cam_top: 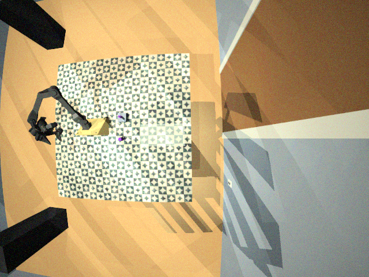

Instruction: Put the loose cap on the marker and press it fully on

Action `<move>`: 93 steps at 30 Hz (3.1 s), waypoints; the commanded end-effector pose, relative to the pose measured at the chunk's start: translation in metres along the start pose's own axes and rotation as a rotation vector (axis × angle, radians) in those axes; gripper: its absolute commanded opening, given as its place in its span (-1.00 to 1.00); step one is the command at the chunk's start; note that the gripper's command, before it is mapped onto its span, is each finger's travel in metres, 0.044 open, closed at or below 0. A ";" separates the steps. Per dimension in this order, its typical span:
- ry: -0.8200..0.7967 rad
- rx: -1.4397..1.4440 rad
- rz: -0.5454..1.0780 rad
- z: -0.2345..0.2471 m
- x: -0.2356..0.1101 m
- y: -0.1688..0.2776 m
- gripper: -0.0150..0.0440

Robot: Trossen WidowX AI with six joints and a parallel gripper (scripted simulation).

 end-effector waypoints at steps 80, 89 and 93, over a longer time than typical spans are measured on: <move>-1.543 -0.692 -0.285 0.261 0.326 -0.224 0.34; -1.543 -0.691 -0.285 0.275 0.326 -0.220 0.34; -1.544 -0.691 -0.286 0.281 0.326 -0.218 0.34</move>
Point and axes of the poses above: the point midway between the two fingers, 35 mm back from their tips, its own x axis out along the fingers, its own z axis across the jaws, y = z × x, the point moved 6 cm from there along -x, back along the fingers, and after that the axes turned 3 degrees about -x, right-handed, at the moved point
